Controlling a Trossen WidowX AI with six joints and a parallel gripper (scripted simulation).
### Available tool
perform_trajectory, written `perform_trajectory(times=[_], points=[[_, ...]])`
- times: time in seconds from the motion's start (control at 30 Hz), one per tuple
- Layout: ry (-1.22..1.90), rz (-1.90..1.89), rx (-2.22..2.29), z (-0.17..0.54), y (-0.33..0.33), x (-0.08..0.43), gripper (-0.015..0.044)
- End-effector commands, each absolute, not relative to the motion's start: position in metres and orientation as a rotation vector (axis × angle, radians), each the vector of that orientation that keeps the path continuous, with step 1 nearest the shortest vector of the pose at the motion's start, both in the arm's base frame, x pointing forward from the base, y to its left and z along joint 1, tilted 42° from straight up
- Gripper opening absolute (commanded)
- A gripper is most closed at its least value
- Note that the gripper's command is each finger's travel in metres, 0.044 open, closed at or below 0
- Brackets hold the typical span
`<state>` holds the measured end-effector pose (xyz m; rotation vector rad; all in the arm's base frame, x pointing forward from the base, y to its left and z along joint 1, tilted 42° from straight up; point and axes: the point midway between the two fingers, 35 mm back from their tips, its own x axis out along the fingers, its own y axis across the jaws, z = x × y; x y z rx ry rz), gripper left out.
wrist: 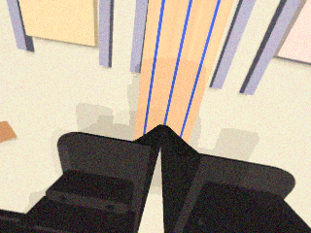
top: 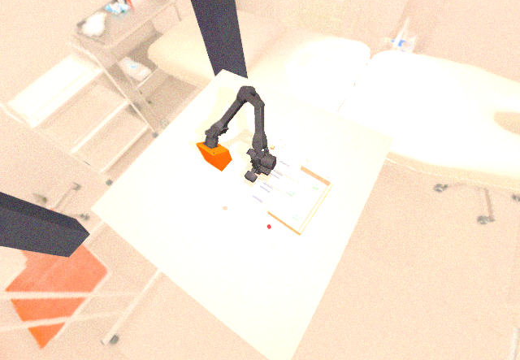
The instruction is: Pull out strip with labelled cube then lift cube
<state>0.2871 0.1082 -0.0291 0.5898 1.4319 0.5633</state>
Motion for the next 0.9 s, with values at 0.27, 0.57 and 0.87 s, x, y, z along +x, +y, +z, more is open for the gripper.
perform_trajectory(times=[0.27,0.57,0.87], points=[[1.461,0.562,0.592,-0.034,0.112,0.261,0.0],[1.462,0.562,0.592,-0.034,0.112,0.248,0.0],[1.463,0.562,0.593,-0.035,0.113,0.235,0.0]])
